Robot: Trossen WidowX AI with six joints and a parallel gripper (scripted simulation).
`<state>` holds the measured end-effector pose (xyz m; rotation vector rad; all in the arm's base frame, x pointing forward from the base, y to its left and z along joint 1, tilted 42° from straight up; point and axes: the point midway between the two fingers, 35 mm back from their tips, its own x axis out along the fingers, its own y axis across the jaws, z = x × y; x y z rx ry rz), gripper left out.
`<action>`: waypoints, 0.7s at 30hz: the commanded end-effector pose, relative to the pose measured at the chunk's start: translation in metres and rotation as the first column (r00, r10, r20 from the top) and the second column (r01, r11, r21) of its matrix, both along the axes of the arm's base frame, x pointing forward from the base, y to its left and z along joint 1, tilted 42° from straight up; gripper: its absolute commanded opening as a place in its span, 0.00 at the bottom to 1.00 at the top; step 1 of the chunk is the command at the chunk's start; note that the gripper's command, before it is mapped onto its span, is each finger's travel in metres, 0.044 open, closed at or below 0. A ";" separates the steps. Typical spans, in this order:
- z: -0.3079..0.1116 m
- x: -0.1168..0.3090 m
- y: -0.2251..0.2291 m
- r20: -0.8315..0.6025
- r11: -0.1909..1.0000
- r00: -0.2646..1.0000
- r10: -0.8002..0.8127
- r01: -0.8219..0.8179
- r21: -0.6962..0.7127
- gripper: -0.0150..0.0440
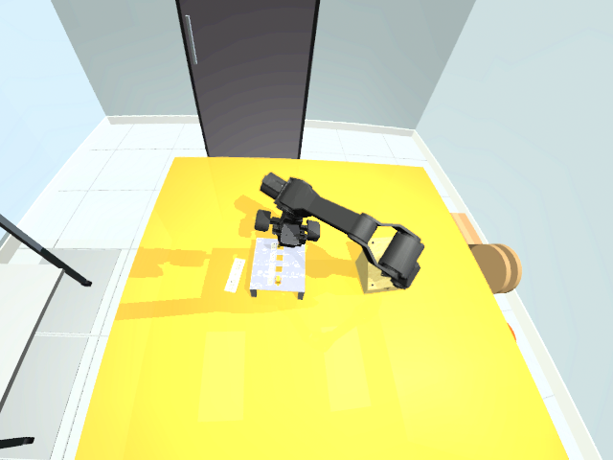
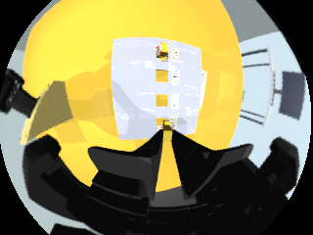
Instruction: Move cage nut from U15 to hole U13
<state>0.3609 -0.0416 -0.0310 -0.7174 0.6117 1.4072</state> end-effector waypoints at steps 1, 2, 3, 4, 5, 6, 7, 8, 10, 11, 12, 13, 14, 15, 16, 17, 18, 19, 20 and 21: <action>0.001 0.000 -0.001 0.002 1.000 1.000 0.004 -0.004 -0.003 0.31; 0.001 0.000 -0.001 0.002 1.000 1.000 0.004 -0.004 -0.003 0.31; 0.001 0.000 -0.001 0.002 1.000 1.000 0.004 -0.004 -0.003 0.31; 0.001 0.000 -0.001 0.002 1.000 1.000 0.004 -0.004 -0.003 0.31; 0.001 0.000 -0.001 0.002 1.000 1.000 0.004 -0.004 -0.003 0.31; 0.002 0.000 -0.001 0.002 1.000 1.000 0.004 -0.004 -0.003 0.31; 0.002 0.000 -0.001 0.002 1.000 1.000 0.004 -0.004 -0.003 0.31; 0.002 0.000 -0.002 0.002 1.000 1.000 0.004 -0.004 -0.003 0.31; 0.002 0.000 -0.002 0.002 1.000 1.000 0.004 -0.004 -0.003 0.31; 0.002 0.000 -0.002 0.002 1.000 1.000 0.004 -0.004 -0.003 0.31; 0.002 0.000 -0.002 0.002 1.000 1.000 0.004 -0.004 -0.003 0.31; 0.002 0.000 -0.002 0.002 1.000 1.000 0.004 -0.004 -0.003 0.31; 0.003 0.000 -0.002 0.002 1.000 1.000 0.004 -0.004 -0.004 0.31; 0.003 0.000 -0.002 0.002 1.000 1.000 0.004 -0.004 -0.004 0.31; 0.003 0.000 -0.002 0.002 1.000 1.000 0.004 -0.004 -0.004 0.31; 0.003 0.000 -0.003 0.002 1.000 1.000 0.004 -0.004 -0.004 0.31; 0.003 0.000 -0.003 0.002 1.000 1.000 0.004 -0.004 -0.004 0.31; 0.003 0.000 -0.003 0.002 1.000 1.000 0.004 -0.004 -0.004 0.31; 0.003 0.000 -0.003 0.002 1.000 1.000 0.004 -0.004 -0.004 0.31; 0.003 0.000 -0.003 0.002 1.000 1.000 0.004 -0.004 -0.004 0.31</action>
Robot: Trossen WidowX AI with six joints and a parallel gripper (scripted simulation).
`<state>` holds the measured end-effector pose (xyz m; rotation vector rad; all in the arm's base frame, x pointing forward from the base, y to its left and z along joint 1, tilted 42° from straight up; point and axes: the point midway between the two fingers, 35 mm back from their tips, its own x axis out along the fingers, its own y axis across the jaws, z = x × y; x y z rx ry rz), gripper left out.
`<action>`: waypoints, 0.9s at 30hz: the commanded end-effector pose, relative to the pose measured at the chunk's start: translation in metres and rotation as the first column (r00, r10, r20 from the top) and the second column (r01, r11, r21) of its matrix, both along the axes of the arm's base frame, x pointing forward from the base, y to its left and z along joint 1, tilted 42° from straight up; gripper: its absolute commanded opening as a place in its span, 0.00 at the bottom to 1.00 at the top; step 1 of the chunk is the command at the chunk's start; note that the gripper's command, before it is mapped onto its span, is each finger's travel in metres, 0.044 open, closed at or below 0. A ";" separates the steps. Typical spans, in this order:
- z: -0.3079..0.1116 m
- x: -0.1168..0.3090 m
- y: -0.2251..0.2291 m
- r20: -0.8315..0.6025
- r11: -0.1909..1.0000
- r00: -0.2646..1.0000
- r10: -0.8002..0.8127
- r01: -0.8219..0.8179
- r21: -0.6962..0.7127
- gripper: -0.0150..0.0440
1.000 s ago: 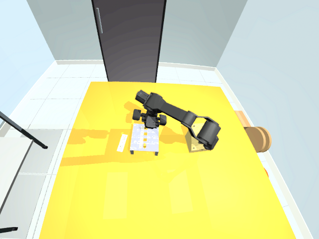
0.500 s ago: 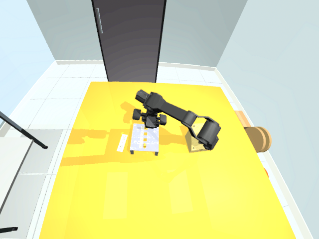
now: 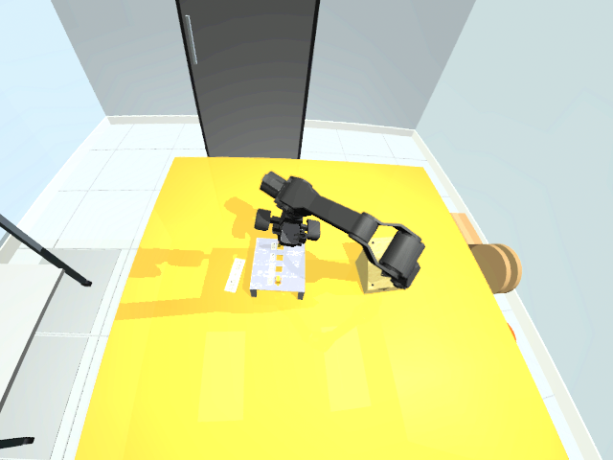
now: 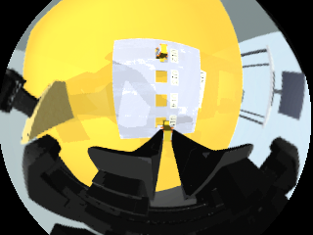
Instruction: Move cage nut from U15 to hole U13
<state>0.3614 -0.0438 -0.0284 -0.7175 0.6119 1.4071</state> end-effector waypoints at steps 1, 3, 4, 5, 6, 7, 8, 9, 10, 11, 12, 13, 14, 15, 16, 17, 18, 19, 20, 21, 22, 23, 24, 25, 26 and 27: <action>0.001 0.000 -0.001 0.002 1.000 1.000 0.004 -0.004 -0.003 0.31; 0.001 0.000 -0.001 0.002 1.000 1.000 0.004 -0.004 -0.003 0.31; 0.001 0.000 -0.001 0.002 1.000 1.000 0.004 -0.004 -0.003 0.31; 0.001 0.000 -0.001 0.002 1.000 1.000 0.004 -0.004 -0.003 0.31; 0.002 0.000 -0.001 0.002 1.000 1.000 0.004 -0.004 -0.003 0.31; 0.002 0.000 -0.001 0.002 1.000 1.000 0.004 -0.004 -0.003 0.31; 0.002 0.000 -0.002 0.002 1.000 1.000 0.004 -0.004 -0.003 0.31; 0.002 0.000 -0.002 0.002 1.000 1.000 0.004 -0.004 -0.003 0.31; 0.002 0.000 -0.002 0.002 1.000 1.000 0.004 -0.004 -0.003 0.31; 0.002 0.000 -0.002 0.002 1.000 1.000 0.004 -0.004 -0.003 0.31; 0.002 0.000 -0.002 0.002 1.000 1.000 0.004 -0.004 -0.003 0.31; 0.002 0.000 -0.002 0.002 1.000 1.000 0.004 -0.004 -0.004 0.31; 0.003 0.000 -0.002 0.002 1.000 1.000 0.004 -0.004 -0.004 0.31; 0.003 0.000 -0.002 0.002 1.000 1.000 0.004 -0.004 -0.004 0.31; 0.003 0.000 -0.002 0.002 1.000 1.000 0.004 -0.004 -0.004 0.31; 0.003 0.000 -0.003 0.002 1.000 1.000 0.004 -0.004 -0.004 0.31; 0.003 0.000 -0.003 0.002 1.000 1.000 0.004 -0.004 -0.004 0.31; 0.003 0.000 -0.003 0.002 1.000 1.000 0.004 -0.004 -0.004 0.31; 0.003 0.000 -0.003 0.002 1.000 1.000 0.004 -0.004 -0.004 0.31; 0.003 0.000 -0.003 0.002 1.000 1.000 0.004 -0.004 -0.004 0.31; 0.004 0.000 -0.003 0.002 1.000 1.000 0.004 -0.004 -0.004 0.31; 0.004 0.000 -0.003 0.002 1.000 1.000 0.004 -0.004 -0.004 0.31; 0.004 0.001 -0.003 0.002 1.000 1.000 0.004 -0.004 -0.004 0.31; 0.004 0.001 -0.003 0.002 1.000 1.000 0.004 -0.004 -0.004 0.31; 0.004 0.001 -0.004 0.002 1.000 1.000 0.004 -0.004 -0.004 0.31; 0.004 0.001 -0.004 0.002 1.000 1.000 0.004 -0.004 -0.004 0.31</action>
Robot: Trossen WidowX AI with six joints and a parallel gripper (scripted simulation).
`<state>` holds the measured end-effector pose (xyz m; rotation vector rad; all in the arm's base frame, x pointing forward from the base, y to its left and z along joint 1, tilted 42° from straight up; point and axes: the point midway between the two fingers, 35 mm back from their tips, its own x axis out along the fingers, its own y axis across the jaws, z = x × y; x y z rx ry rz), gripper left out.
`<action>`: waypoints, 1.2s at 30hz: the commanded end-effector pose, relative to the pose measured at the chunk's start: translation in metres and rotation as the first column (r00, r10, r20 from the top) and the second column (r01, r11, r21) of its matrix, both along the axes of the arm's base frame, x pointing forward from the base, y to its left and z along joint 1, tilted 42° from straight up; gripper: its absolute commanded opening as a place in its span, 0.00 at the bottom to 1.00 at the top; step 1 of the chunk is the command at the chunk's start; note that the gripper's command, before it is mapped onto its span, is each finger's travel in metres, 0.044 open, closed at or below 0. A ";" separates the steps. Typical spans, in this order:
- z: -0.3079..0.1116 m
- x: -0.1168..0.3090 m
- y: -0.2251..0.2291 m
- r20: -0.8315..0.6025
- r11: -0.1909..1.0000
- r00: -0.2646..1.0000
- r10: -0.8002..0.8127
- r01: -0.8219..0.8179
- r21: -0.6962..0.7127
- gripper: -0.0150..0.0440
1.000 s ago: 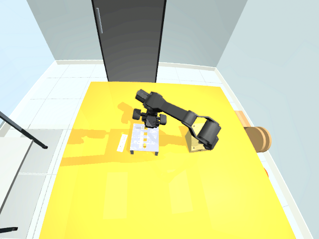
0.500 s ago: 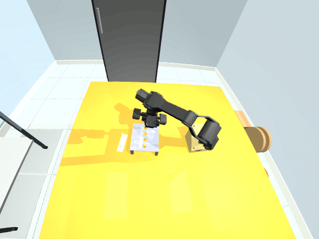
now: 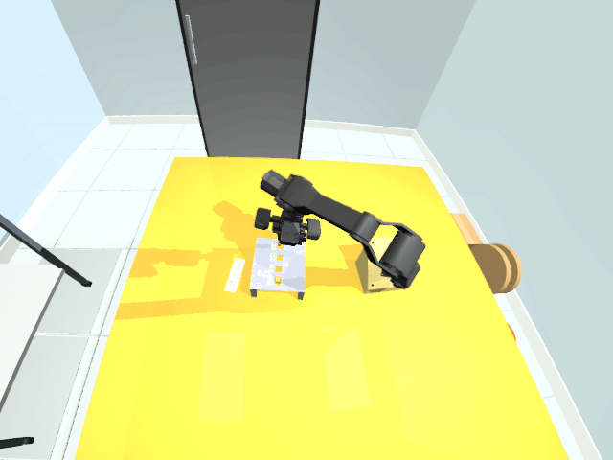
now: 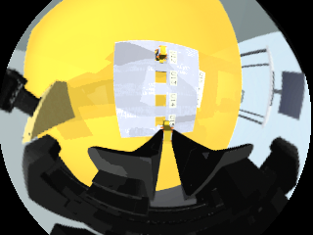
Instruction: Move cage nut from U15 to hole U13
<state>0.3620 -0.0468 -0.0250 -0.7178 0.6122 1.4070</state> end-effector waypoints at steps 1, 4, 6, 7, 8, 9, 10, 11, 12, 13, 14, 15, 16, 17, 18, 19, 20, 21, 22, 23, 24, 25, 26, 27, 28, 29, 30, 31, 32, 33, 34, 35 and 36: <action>0.001 0.000 -0.001 0.002 1.000 1.000 0.004 -0.004 -0.003 0.31; 0.001 0.000 -0.001 0.002 1.000 1.000 0.004 -0.004 -0.003 0.31; 0.002 0.000 -0.001 0.002 1.000 1.000 0.004 -0.004 -0.003 0.31; 0.002 0.000 -0.001 0.002 1.000 1.000 0.004 -0.004 -0.003 0.31; 0.002 0.000 -0.002 0.002 1.000 1.000 0.004 -0.004 -0.003 0.31; 0.002 0.000 -0.002 0.002 1.000 1.000 0.004 -0.004 -0.003 0.31; 0.002 0.000 -0.002 0.002 1.000 1.000 0.004 -0.004 -0.003 0.31; 0.002 0.000 -0.002 0.002 1.000 1.000 0.004 -0.004 -0.003 0.31; 0.002 0.000 -0.002 0.002 1.000 1.000 0.004 -0.004 -0.003 0.31; 0.002 0.000 -0.002 0.002 1.000 1.000 0.004 -0.004 -0.003 0.31; 0.003 0.000 -0.002 0.002 1.000 1.000 0.004 -0.004 -0.004 0.31; 0.003 0.000 -0.002 0.002 1.000 1.000 0.004 -0.004 -0.004 0.31; 0.003 0.000 -0.002 0.002 1.000 1.000 0.004 -0.004 -0.004 0.31; 0.003 0.000 -0.003 0.002 1.000 1.000 0.004 -0.004 -0.004 0.31; 0.003 0.000 -0.003 0.002 1.000 1.000 0.004 -0.004 -0.004 0.31; 0.003 0.000 -0.003 0.002 1.000 1.000 0.004 -0.004 -0.004 0.31; 0.003 0.000 -0.002 0.001 1.000 1.000 -0.001 0.001 0.000 0.31; 0.003 0.000 -0.003 0.002 1.000 1.000 -0.002 0.002 0.000 0.31; 0.004 0.000 -0.003 0.006 1.000 1.000 -0.004 0.004 0.000 0.31; 0.005 0.000 -0.004 0.009 1.000 1.000 -0.007 0.007 -0.001 0.31; 0.006 0.000 -0.005 0.013 1.000 1.000 -0.010 0.010 -0.001 0.31; 0.007 0.001 -0.006 0.017 1.000 1.000 -0.013 0.013 -0.001 0.31; 0.008 0.001 -0.007 0.021 1.000 1.000 -0.015 0.015 -0.001 0.31; 0.009 0.001 -0.008 0.024 1.000 1.000 -0.018 0.018 -0.001 0.31; 0.010 0.000 -0.009 0.028 1.000 0.999 -0.021 0.021 -0.001 0.31; 0.011 0.000 -0.010 0.032 1.000 0.999 -0.024 0.024 -0.001 0.31; 0.012 0.000 -0.011 0.035 1.000 0.999 -0.026 0.026 -0.001 0.31; 0.013 0.000 -0.011 0.039 1.000 0.999 -0.029 0.029 -0.001 0.31; 0.013 0.000 -0.012 0.040 1.000 0.999 -0.030 0.030 -0.002 0.31; 0.014 0.000 -0.012 0.041 1.000 0.999 -0.030 0.030 -0.002 0.31; 0.014 0.000 -0.012 0.041 1.000 0.999 -0.030 0.030 -0.002 0.31; 0.014 0.000 -0.012 0.041 1.000 0.999 -0.030 0.030 -0.002 0.31; 0.011 0.000 -0.011 0.028 1.000 0.999 -0.031 0.031 -0.002 0.31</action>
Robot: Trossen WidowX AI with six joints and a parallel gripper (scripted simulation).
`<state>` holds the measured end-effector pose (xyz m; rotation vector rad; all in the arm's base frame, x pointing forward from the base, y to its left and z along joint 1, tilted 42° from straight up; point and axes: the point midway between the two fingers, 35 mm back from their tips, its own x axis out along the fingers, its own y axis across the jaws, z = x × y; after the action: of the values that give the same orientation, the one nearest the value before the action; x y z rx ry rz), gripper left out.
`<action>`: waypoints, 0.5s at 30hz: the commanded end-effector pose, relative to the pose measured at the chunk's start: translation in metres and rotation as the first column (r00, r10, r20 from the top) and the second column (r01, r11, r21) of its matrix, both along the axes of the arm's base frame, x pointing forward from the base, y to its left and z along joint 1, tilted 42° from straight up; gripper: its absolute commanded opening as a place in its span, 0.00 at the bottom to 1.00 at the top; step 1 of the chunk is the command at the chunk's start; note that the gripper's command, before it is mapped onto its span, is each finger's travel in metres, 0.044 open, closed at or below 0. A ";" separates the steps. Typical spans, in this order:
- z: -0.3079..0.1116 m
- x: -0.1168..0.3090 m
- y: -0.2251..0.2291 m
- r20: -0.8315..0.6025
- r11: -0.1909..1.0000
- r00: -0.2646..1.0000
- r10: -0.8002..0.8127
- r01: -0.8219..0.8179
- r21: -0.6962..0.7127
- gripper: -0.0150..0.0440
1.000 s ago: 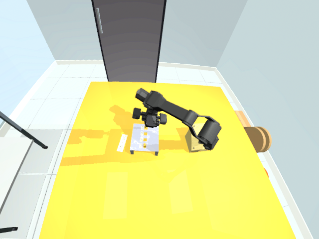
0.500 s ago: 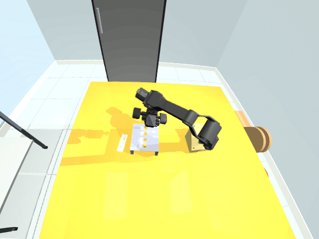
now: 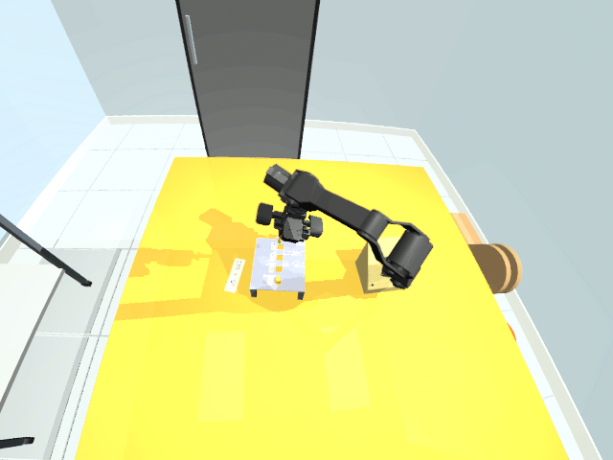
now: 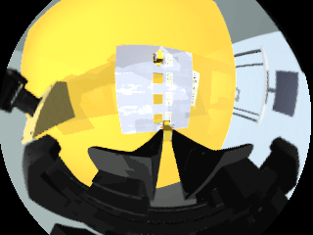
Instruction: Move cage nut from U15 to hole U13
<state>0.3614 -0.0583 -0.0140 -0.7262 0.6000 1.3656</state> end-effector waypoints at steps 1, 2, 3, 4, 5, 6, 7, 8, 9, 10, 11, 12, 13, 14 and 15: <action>0.002 0.000 0.003 0.000 1.000 1.000 0.000 0.000 0.000 0.31; 0.006 0.000 0.006 0.000 1.000 1.000 0.000 0.000 0.000 0.31; 0.010 0.000 0.010 0.001 1.000 1.000 0.000 0.000 -0.001 0.31; 0.014 0.000 0.015 0.002 1.000 1.000 0.000 0.000 -0.001 0.31; 0.018 0.000 0.019 0.003 1.000 1.000 0.000 0.000 -0.001 0.31; 0.022 0.000 0.023 0.003 1.000 1.000 0.000 0.000 -0.001 0.31; 0.026 -0.001 0.028 0.004 1.000 1.000 0.000 0.000 -0.001 0.31; 0.030 -0.001 0.032 0.005 1.000 1.000 0.000 0.000 0.000 0.31; 0.034 -0.002 0.036 0.006 1.000 1.000 0.000 0.000 0.000 0.31; 0.038 -0.003 0.041 0.007 1.000 1.000 0.000 0.000 0.001 0.31; 0.042 -0.003 0.045 0.007 1.000 1.000 0.000 0.000 0.001 0.31; 0.046 -0.004 0.049 0.008 1.000 1.000 0.000 0.000 0.002 0.31; 0.050 -0.005 0.054 0.009 1.000 1.000 0.000 0.000 0.003 0.31; 0.053 -0.006 0.057 0.010 1.000 1.000 0.000 0.000 0.004 0.31; 0.055 -0.007 0.059 0.010 1.000 1.000 0.000 0.000 0.004 0.31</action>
<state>0.3568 -0.0071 0.0318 -0.7311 0.5932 1.3682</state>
